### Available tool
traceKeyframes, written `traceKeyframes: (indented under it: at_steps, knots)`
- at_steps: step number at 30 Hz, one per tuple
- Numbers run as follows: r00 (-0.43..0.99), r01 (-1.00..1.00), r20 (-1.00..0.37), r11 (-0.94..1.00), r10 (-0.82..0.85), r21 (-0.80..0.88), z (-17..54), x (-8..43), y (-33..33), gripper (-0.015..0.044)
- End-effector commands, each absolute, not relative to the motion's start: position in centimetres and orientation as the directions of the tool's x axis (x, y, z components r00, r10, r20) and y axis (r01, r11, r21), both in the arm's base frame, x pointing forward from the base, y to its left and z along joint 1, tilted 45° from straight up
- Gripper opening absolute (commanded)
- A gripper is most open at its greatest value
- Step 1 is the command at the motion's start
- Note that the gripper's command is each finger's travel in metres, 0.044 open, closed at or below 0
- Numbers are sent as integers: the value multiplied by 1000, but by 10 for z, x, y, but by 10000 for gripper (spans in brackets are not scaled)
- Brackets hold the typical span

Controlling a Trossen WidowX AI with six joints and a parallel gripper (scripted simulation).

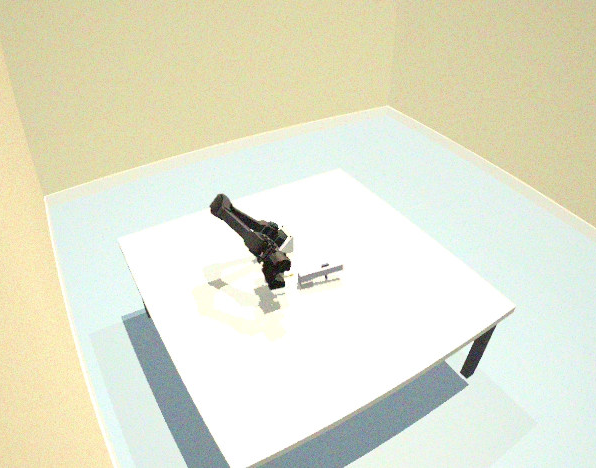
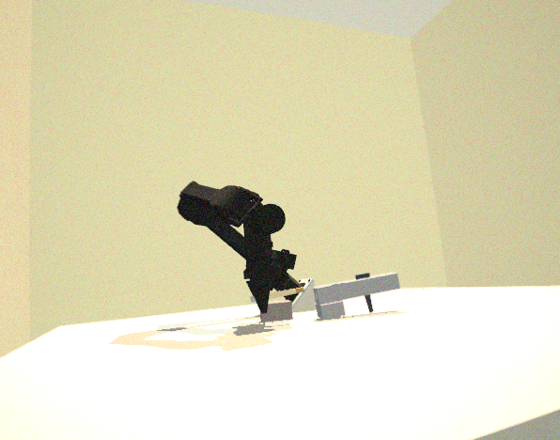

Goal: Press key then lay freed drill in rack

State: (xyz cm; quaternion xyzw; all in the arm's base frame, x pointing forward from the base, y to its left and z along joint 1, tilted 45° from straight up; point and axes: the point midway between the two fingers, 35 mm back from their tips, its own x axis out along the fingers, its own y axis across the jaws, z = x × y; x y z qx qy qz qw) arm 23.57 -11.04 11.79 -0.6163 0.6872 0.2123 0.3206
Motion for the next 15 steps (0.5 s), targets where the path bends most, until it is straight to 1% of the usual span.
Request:
traceKeyframes:
  at_steps: [1, 15]
  knots:
    - [-32, -982, -703, 152, -711, -110, 120, 236, -108, 0]
    - [-32, -982, -703, 152, -711, -109, 126, 236, -102, 0]
